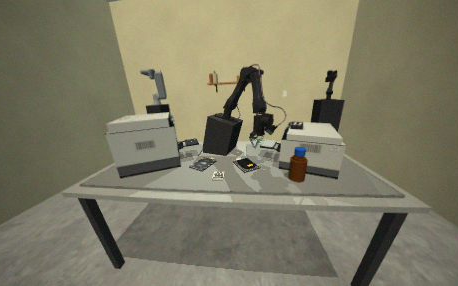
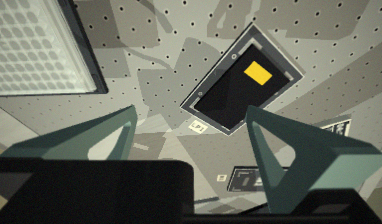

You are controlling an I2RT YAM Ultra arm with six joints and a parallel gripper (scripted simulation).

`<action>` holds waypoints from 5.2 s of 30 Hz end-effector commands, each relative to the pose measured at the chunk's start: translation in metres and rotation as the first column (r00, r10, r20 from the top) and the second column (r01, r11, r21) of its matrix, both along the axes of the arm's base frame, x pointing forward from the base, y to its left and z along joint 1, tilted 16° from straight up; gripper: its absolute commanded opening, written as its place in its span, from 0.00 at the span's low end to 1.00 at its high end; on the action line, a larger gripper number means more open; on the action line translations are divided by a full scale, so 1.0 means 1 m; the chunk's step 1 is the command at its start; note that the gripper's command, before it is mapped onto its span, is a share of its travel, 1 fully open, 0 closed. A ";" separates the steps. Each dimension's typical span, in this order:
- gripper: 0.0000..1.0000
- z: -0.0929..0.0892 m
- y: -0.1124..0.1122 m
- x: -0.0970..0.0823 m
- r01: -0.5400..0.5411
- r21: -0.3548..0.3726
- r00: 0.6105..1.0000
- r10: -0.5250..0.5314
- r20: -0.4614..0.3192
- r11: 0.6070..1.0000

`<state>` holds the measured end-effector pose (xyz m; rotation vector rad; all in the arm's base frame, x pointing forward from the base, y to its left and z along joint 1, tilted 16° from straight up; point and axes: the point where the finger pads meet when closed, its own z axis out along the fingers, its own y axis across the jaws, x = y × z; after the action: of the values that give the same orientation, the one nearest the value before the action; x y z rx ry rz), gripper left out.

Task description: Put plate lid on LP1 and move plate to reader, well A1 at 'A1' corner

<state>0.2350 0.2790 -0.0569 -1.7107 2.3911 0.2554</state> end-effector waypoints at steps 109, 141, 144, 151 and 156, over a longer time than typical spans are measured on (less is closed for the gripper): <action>1.00 0.036 0.085 -0.141 -0.951 -0.307 -0.026 0.976 0.215 0.042; 1.00 0.009 0.105 -0.137 -0.948 -0.314 -0.029 0.969 0.246 0.052; 1.00 0.003 0.107 -0.137 -0.948 -0.313 -0.028 0.970 0.242 0.050; 1.00 -0.003 0.109 -0.136 -0.948 -0.313 -0.029 0.970 0.242 0.050; 1.00 0.009 0.115 -0.135 -0.945 -0.320 -0.031 0.961 0.276 0.061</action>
<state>0.0950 0.3731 -0.0683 -2.8431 0.4285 -0.0341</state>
